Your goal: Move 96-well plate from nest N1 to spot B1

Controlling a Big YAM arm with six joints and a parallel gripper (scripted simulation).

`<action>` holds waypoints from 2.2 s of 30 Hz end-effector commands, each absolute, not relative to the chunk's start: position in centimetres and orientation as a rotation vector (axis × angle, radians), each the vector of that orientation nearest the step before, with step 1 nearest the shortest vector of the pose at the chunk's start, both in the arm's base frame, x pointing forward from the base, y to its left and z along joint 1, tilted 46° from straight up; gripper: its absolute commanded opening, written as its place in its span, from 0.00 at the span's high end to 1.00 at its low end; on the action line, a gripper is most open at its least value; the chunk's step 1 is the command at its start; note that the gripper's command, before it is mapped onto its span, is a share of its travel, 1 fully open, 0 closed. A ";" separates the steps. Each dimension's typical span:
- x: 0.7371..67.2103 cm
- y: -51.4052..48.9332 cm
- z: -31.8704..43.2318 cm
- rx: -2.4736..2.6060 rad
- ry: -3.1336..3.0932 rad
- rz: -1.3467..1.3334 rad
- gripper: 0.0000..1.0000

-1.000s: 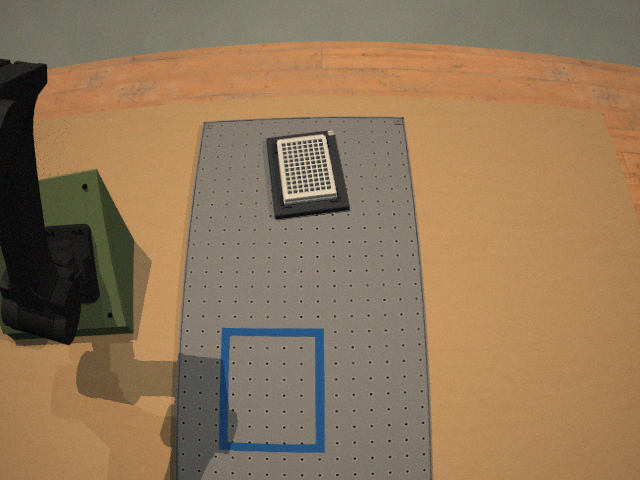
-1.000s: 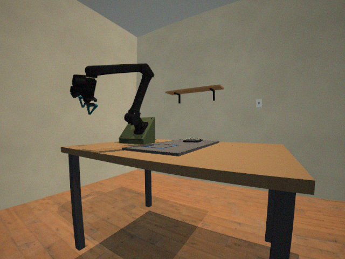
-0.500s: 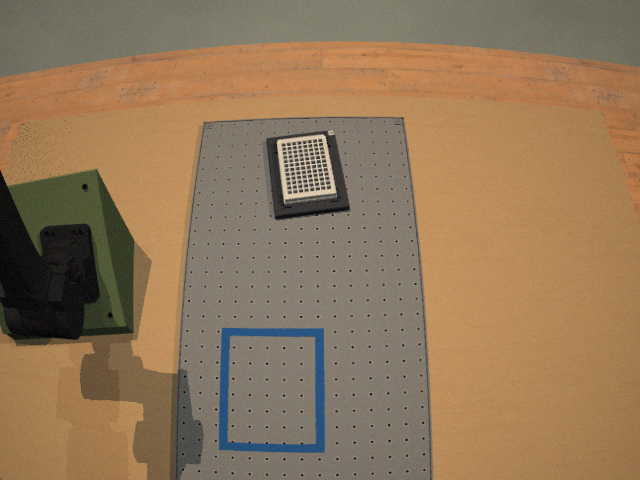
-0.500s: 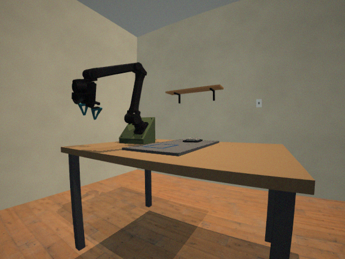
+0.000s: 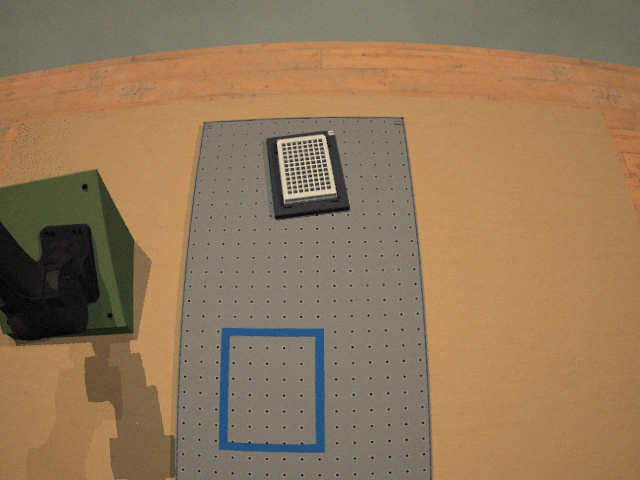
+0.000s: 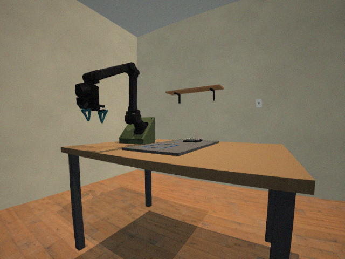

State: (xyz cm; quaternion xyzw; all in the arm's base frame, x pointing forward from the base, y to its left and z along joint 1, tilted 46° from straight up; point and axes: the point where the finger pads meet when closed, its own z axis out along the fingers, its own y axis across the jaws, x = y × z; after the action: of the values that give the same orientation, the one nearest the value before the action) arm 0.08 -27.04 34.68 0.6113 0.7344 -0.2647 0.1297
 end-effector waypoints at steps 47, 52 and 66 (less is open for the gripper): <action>20.4 -23.4 30.2 1.027 2.585 -0.399 0.00; 21.7 -22.5 31.5 0.910 2.604 -0.380 0.00; 26.7 -17.8 28.3 0.661 2.747 -0.251 0.00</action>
State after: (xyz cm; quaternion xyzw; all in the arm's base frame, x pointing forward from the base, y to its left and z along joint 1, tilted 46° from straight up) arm 25.37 -18.61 27.27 0.2603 0.9512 -0.0871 0.1407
